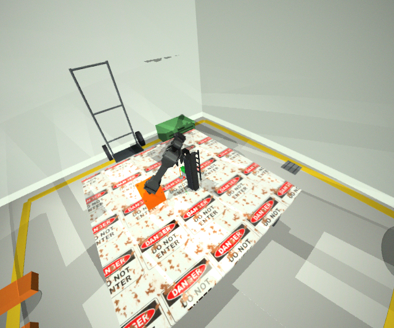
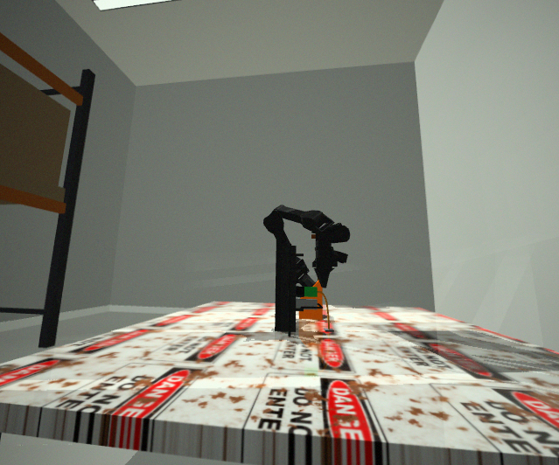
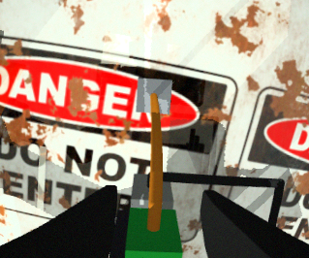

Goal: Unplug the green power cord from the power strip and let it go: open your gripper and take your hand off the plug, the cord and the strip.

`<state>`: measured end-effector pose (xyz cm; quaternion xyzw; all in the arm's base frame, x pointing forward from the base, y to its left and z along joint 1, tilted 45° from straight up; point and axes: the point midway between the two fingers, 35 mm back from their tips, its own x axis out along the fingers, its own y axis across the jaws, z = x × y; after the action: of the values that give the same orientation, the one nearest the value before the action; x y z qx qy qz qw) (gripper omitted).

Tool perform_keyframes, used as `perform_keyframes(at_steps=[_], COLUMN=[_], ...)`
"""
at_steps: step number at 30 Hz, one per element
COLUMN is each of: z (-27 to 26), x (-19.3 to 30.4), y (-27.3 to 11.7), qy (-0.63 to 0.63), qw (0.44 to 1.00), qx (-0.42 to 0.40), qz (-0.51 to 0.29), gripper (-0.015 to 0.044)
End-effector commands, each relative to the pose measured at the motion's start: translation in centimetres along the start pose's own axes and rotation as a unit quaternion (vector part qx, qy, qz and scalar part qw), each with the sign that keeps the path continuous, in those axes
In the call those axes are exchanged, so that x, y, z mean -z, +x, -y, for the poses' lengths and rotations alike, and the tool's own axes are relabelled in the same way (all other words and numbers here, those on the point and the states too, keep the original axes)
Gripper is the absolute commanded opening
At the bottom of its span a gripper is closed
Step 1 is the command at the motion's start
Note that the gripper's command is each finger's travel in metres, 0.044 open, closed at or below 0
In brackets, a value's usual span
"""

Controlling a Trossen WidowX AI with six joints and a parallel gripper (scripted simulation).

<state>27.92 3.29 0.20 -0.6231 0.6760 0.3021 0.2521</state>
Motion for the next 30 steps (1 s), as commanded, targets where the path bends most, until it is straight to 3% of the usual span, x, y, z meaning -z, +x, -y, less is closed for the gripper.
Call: perform_keyframes(at_steps=[1,30], z=[0.0,0.0], x=[0.7,3.8], y=[-0.2,0.4], qy=[-0.001,-0.001], qw=[1.0,1.0], qx=[0.001,0.001], qz=[0.002,0.001], gripper=[0.016,0.016])
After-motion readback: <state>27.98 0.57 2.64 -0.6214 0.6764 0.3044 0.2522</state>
